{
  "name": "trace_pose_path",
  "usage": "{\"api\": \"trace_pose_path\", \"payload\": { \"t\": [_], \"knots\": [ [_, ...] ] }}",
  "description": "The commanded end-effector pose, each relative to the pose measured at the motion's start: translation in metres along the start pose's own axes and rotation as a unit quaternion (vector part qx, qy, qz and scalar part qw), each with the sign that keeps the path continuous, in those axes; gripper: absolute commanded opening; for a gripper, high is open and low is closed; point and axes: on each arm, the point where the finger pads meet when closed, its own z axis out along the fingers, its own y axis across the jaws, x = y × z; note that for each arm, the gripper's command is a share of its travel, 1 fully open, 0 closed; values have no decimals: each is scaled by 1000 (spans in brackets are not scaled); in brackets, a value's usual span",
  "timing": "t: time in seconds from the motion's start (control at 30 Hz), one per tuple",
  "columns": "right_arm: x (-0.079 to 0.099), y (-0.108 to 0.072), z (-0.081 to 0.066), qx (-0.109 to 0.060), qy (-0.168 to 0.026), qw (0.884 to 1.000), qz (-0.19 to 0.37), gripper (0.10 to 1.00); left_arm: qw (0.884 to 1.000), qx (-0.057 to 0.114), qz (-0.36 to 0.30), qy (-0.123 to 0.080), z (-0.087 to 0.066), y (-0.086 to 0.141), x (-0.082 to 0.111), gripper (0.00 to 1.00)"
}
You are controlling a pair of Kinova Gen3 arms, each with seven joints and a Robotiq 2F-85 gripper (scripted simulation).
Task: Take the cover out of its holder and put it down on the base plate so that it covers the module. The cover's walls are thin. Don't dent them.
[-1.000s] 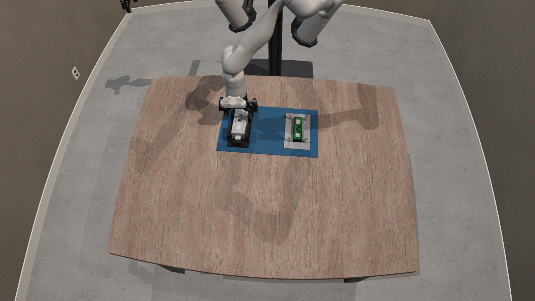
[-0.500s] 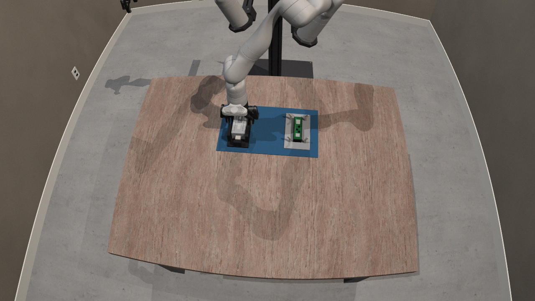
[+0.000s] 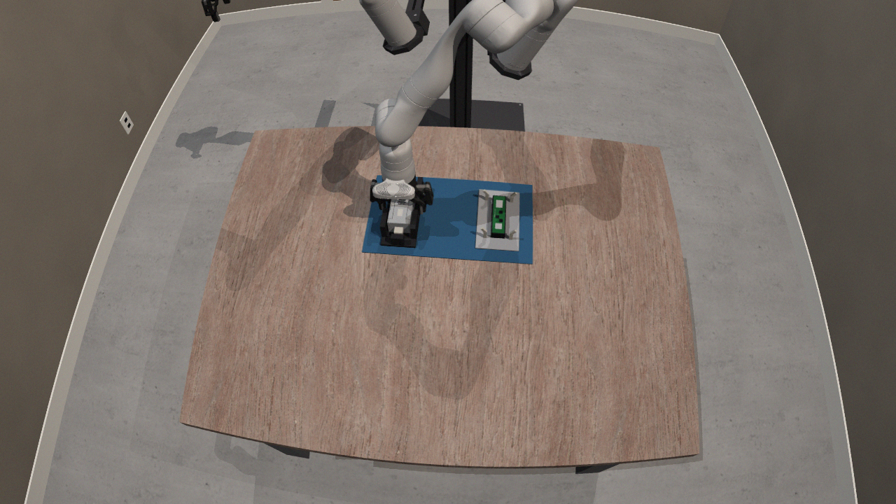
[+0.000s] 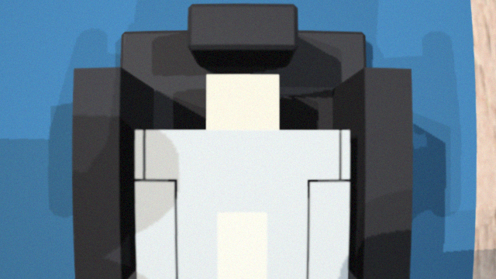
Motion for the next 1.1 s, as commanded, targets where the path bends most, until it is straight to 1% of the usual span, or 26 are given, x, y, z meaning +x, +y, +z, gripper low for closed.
{"api": "trace_pose_path", "payload": {
  "t": [0.0,0.3,0.63,1.07],
  "knots": [
    [0,0,-1,0,-1,1000,0,999,1000,-1,0,1,-1,1,1,999],
    [0,0,-1,0,-1,1000,0,999,1000,-1,0,1,-1,1,1,999],
    [0,0,-1,0,-1,1000,0,999,1000,-1,0,1,-8,1,1,999],
    [0,0,-1,0,-1,1000,0,999,1000,-1,0,1,-10,1,1,999]
  ]
}}
